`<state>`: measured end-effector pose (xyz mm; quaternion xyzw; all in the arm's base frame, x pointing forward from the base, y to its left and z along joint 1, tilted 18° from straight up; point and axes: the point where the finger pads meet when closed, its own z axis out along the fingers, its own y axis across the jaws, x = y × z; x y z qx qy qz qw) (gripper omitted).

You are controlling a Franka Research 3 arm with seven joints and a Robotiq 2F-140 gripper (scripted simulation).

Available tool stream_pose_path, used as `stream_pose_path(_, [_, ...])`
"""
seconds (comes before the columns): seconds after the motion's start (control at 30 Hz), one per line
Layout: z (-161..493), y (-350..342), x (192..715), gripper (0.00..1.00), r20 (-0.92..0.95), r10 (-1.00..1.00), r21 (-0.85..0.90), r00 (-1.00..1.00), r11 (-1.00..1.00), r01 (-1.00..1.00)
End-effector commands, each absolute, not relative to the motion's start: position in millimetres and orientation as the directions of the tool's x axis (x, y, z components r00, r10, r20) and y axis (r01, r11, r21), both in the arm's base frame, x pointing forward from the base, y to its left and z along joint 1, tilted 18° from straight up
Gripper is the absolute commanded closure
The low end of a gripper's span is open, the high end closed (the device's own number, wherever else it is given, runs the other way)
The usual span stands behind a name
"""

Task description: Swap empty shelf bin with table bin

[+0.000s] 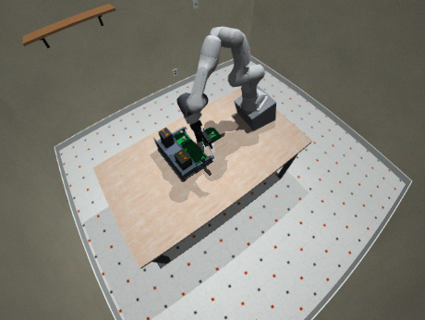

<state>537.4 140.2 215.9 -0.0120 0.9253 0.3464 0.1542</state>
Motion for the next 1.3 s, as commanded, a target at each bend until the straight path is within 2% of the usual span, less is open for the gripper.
stream_pose_path(0.0, [214.8,137.5,538.2,0.00,-0.293,0.093,0.632,-0.952,0.765,-0.120])
stream_pose_path(1.27, [184.7,107.2,521.4,0.00,-0.293,0.093,0.557,-0.952,0.826,-0.090])
